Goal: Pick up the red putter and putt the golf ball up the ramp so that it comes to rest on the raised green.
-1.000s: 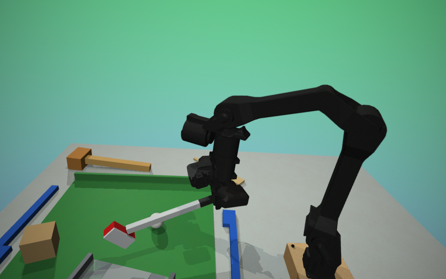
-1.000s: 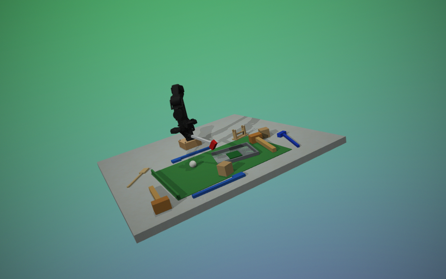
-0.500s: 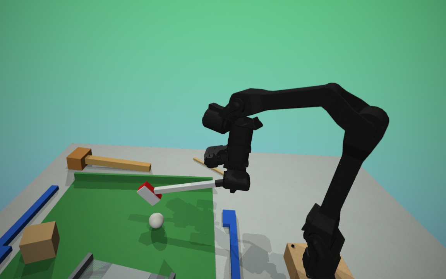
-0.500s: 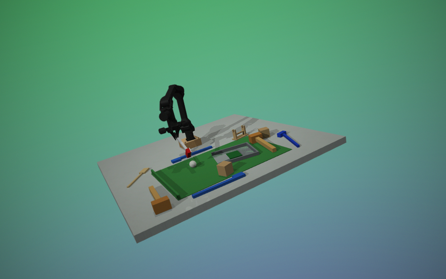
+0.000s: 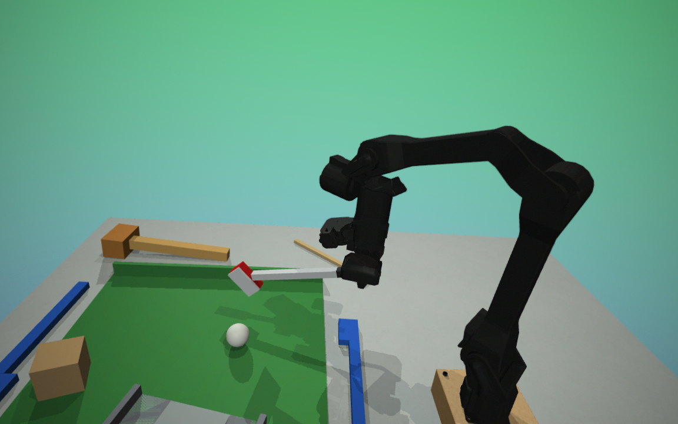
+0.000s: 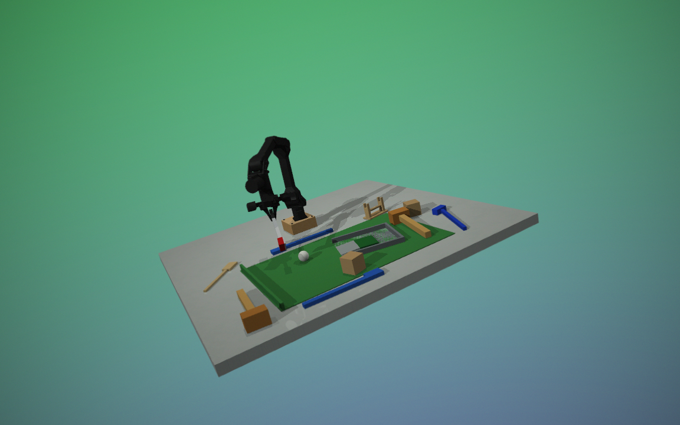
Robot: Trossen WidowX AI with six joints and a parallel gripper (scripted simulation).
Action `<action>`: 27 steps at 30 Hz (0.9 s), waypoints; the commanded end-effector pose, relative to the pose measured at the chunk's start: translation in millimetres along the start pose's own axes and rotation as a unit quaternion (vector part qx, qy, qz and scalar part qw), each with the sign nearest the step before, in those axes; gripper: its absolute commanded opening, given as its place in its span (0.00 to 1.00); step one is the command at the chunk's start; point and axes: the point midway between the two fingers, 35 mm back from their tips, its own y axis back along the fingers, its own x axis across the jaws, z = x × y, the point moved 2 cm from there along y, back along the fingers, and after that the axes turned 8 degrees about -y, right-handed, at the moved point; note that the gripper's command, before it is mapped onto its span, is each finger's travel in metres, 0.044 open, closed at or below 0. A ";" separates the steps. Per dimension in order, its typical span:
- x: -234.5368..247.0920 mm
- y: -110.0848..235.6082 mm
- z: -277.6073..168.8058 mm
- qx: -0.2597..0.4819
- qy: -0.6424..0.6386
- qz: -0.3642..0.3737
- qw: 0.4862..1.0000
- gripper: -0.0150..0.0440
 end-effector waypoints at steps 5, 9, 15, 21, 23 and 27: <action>-0.5 -30.7 -1.6 0.003 -0.004 -0.001 1.000 0.25; -0.4 -33.7 -1.8 0.003 -0.004 -0.001 1.000 0.25; -0.5 -40.3 -1.6 0.003 -0.004 -0.001 1.000 0.25; -0.6 -50.0 -1.6 0.003 -0.004 -0.001 1.000 0.25; -0.5 -53.2 -1.7 0.003 -0.004 -0.001 1.000 0.25; -0.5 -59.6 -2.0 0.003 -0.004 -0.001 1.000 0.25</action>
